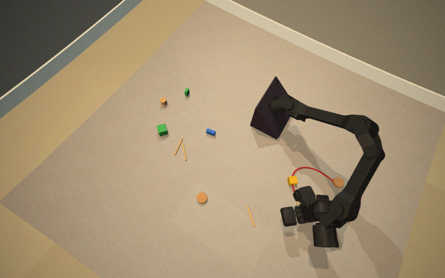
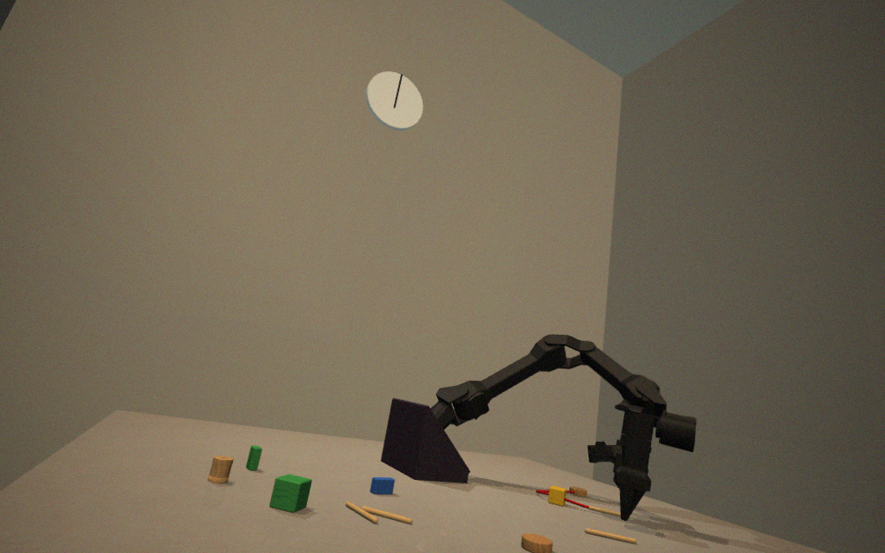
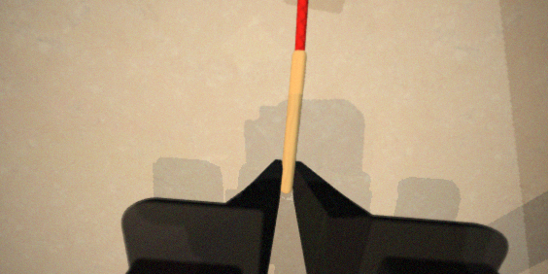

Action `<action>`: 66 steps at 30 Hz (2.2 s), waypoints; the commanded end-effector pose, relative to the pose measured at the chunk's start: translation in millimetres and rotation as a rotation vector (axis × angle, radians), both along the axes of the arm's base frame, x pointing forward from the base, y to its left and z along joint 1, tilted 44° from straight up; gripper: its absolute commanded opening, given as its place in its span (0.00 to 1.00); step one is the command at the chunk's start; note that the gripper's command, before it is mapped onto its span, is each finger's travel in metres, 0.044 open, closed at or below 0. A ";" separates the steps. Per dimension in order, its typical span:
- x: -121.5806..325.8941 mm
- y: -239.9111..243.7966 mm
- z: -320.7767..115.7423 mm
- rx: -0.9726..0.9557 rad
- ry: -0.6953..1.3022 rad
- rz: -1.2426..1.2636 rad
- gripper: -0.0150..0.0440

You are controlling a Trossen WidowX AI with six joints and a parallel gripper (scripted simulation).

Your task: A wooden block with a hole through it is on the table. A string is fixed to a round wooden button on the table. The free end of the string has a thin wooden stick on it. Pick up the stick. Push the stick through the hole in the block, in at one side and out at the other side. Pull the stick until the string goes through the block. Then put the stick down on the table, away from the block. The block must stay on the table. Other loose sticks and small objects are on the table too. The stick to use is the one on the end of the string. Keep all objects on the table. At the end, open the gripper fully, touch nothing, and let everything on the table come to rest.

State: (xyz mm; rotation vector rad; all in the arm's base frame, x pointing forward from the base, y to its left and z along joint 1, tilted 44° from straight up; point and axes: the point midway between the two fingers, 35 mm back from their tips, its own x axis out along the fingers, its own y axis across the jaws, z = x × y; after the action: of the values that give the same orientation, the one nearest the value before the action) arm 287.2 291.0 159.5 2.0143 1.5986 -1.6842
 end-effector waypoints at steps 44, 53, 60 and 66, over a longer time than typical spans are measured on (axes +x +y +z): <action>11.2 -71.0 72.6 -0.004 -0.010 -0.016 1.00; 11.2 -71.0 72.6 -0.004 -0.010 -0.016 1.00; 11.2 -71.0 72.6 -0.004 -0.010 -0.016 1.00; 11.2 -71.0 72.6 -0.004 -0.010 -0.016 1.00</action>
State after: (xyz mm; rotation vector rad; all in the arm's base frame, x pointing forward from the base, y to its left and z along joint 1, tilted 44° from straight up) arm 298.2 220.1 231.9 2.0354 1.5791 -1.6785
